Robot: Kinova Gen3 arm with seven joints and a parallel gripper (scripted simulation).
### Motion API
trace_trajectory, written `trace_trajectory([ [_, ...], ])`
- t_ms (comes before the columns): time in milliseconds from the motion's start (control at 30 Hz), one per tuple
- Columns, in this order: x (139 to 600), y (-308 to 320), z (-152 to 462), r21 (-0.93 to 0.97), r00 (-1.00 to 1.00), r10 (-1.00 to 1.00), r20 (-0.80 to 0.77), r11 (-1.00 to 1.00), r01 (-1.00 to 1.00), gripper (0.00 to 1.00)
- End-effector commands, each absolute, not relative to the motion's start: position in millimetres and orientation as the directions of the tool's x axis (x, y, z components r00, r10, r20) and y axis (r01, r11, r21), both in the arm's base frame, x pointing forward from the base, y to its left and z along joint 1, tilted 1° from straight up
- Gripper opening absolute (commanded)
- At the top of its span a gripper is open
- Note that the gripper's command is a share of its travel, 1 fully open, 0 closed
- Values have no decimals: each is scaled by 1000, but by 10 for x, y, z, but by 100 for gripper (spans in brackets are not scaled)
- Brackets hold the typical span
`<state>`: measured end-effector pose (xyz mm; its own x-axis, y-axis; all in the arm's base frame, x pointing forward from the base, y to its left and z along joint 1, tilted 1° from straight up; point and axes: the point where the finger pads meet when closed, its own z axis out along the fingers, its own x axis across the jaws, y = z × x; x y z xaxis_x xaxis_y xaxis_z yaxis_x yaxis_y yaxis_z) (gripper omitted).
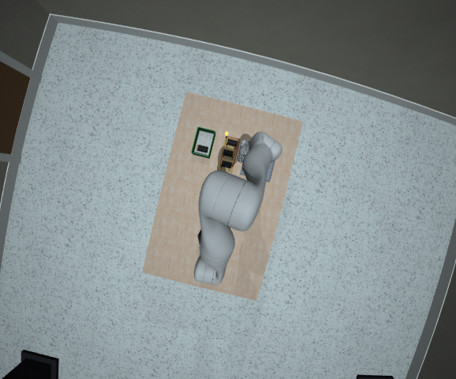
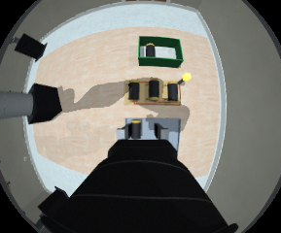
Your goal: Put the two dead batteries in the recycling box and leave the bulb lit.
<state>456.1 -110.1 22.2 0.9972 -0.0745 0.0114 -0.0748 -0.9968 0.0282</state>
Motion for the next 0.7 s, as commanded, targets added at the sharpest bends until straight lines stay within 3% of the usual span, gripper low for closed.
trace_trajectory([
  [0, 4499, -1453, 251, 21, 996, -93, 10, -995, -93, 90],
  [667, 4370, -2214, 265, 24, 996, -93, 15, -995, -93, 90],
])
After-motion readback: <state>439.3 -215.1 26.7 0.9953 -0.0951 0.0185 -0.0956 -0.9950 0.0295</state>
